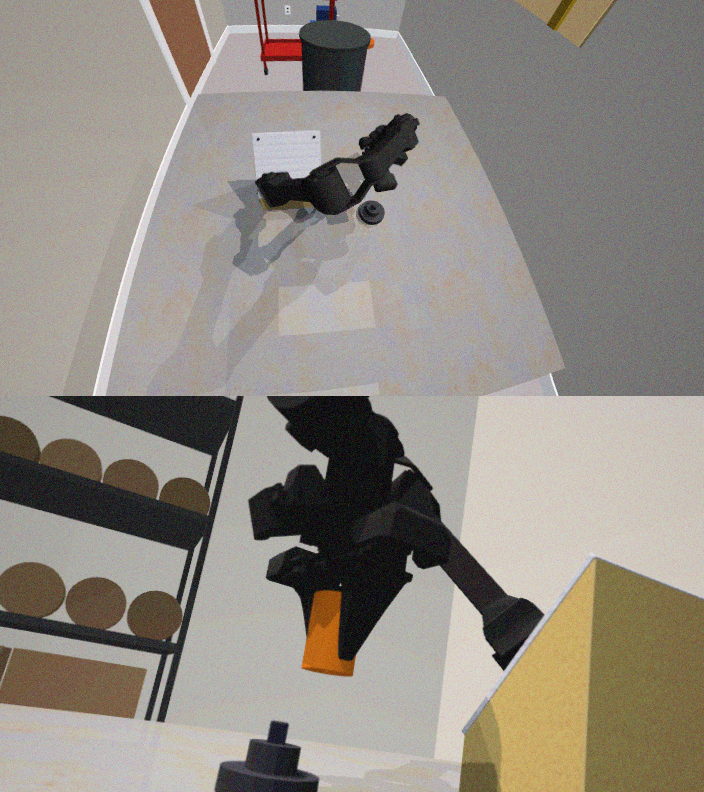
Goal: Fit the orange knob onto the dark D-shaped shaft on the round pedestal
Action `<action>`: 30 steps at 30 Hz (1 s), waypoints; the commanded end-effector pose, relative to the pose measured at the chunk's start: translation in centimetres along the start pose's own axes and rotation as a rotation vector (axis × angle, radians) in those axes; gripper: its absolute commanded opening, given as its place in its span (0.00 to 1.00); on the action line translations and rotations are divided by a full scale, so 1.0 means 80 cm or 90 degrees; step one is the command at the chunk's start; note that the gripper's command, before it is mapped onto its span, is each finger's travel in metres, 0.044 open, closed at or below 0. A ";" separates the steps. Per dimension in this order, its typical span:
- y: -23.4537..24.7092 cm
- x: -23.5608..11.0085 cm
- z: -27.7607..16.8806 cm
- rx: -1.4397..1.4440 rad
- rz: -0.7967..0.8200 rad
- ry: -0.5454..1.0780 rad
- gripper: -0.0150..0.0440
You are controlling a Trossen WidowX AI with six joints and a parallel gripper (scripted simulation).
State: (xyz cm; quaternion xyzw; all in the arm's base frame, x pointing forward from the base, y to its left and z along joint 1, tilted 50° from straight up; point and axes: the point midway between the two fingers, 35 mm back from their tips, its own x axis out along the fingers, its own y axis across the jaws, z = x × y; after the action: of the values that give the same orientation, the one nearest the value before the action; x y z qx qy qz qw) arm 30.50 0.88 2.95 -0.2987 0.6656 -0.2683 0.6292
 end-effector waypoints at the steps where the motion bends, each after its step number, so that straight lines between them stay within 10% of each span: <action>1: -0.017 0.003 0.002 0.000 -0.005 -0.004 0.25; 30: -0.083 0.052 -0.001 0.004 -0.023 0.002 0.25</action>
State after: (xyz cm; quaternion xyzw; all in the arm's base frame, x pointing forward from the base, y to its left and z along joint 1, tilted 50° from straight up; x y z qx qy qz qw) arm 30.78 -5.92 5.49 -0.3044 0.6606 -0.2823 0.6255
